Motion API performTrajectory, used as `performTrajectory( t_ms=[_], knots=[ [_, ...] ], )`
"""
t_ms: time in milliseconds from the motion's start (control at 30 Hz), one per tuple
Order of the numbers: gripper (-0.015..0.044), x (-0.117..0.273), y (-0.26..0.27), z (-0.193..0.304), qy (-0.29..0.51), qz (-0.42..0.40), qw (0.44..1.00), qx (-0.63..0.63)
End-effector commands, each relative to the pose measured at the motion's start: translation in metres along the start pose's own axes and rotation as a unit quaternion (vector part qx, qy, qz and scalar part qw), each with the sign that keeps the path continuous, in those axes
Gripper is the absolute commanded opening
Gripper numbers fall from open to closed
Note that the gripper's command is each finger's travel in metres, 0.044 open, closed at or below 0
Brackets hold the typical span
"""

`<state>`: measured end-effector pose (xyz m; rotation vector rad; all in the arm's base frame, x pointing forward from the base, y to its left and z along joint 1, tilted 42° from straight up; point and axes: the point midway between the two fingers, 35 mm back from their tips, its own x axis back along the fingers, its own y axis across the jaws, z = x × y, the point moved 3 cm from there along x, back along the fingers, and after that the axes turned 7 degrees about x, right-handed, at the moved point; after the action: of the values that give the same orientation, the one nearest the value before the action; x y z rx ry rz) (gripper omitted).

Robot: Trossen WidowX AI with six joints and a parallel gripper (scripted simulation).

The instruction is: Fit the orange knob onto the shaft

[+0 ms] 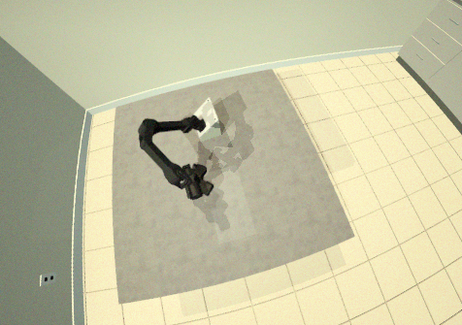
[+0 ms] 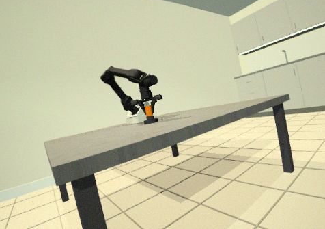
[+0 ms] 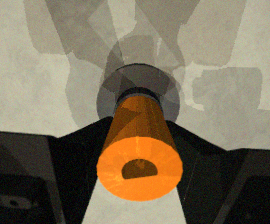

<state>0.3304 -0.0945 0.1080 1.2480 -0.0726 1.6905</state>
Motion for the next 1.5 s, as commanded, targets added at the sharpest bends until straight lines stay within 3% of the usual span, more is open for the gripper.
performTrajectory(
  t_ms=[0, 133, 700, 900, 1133, 1467],
  knots=[
    [0.0, 0.0, 0.0, 0.0, 0.0, 0.0, 1.0, 0.0],
    [0.0, 0.0, 0.0, 0.0, 0.0, 0.0, 1.0, 0.0],
    [0.044, 0.0, 0.0, 0.0, 0.0, 0.0, 1.0, 0.0],
    [0.044, 0.003, 0.0, 0.0, 0.0, 0.0, 1.0, 0.0],
    [0.044, 0.092, -0.001, 0.0, -0.002, 0.001, 1.0, 0.0],
    [0.044, 0.095, -0.005, 0.002, -0.002, 0.001, 1.0, 0.0]
  ],
)
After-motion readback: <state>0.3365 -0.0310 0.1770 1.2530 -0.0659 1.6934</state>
